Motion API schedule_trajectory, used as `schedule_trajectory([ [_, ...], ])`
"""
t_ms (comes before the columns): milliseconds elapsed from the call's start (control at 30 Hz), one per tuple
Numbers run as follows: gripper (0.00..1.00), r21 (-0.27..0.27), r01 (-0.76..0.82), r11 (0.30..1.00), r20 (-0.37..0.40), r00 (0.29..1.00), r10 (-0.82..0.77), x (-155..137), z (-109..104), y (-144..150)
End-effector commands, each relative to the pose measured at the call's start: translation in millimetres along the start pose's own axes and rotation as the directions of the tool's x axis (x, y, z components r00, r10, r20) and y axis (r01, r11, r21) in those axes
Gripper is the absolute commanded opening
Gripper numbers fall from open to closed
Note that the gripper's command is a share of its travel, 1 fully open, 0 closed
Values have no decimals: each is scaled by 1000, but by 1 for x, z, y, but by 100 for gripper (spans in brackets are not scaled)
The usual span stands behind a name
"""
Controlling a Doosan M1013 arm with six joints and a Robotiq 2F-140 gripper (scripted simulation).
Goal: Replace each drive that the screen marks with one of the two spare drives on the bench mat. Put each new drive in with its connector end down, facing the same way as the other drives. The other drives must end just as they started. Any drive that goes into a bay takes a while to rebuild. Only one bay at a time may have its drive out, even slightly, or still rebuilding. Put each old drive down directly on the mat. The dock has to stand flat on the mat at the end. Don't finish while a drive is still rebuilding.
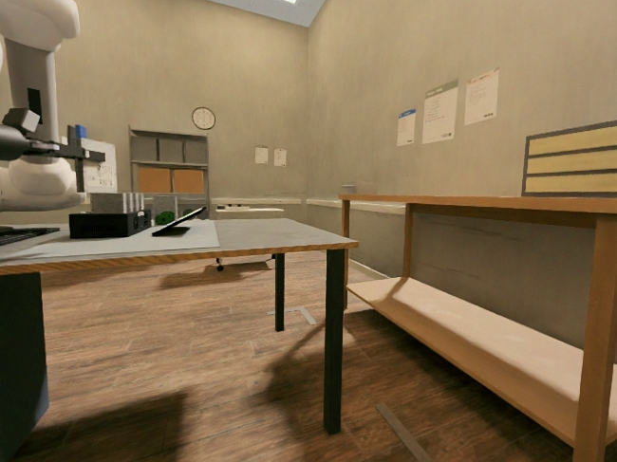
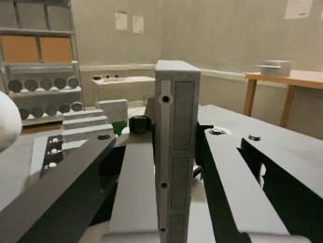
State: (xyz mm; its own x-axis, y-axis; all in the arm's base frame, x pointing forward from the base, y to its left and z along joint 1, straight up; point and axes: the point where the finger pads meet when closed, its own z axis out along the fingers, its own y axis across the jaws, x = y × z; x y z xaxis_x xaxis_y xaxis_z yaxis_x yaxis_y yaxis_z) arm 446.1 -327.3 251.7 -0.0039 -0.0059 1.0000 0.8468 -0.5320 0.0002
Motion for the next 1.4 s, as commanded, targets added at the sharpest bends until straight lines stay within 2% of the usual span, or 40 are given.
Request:
schedule_trajectory([
  [0,10,0,1,1000,0,1000,-1,-2,0,0],
  [1367,10,0,1,1000,0,1000,-1,-62,0,0],
])
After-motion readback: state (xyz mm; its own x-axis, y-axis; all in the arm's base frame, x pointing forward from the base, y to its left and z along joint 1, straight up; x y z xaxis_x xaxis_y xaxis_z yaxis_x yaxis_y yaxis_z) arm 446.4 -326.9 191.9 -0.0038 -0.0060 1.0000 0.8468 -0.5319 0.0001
